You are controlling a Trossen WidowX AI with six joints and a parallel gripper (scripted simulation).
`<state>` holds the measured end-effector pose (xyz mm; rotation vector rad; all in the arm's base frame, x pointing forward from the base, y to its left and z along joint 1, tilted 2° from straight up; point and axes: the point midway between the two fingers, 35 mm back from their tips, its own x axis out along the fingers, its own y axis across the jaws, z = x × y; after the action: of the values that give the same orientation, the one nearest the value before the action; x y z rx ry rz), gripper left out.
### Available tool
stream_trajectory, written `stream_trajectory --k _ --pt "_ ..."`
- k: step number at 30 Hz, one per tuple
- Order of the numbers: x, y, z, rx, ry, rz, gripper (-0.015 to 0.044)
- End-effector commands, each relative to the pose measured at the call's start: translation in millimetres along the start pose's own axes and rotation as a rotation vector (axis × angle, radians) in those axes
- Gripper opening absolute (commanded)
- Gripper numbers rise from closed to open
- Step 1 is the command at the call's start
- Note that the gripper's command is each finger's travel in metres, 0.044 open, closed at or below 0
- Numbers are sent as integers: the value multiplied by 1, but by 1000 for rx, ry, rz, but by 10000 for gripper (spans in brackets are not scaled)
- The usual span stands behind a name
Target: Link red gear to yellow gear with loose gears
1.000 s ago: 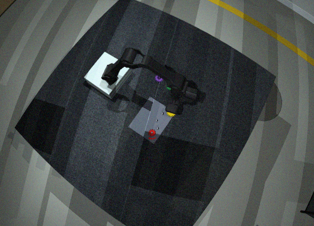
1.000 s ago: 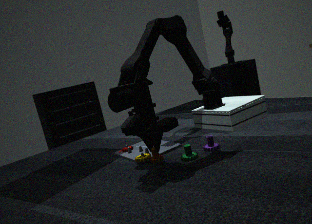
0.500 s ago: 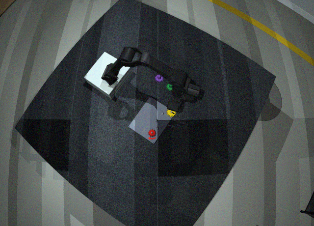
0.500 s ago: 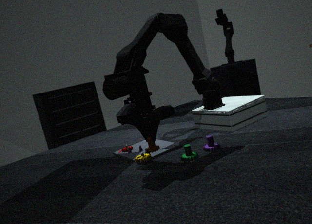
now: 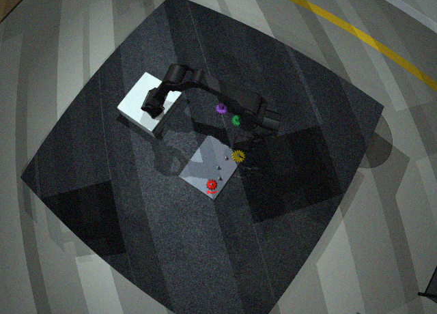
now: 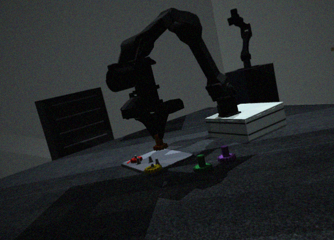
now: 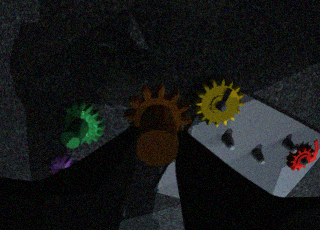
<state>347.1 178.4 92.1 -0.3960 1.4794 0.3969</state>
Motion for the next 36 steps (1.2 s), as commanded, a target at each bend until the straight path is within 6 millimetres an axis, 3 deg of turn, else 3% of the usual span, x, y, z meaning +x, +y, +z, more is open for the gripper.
stream_trajectory --k 1,18,23,36 --pt "-17 0 1 6 -14 -5 0" --pt "-60 3 -5 6 -13 -4 0" --pt "-60 1 -5 6 -13 -4 0" --pt "-43 -35 -7 6 -13 -8 0"
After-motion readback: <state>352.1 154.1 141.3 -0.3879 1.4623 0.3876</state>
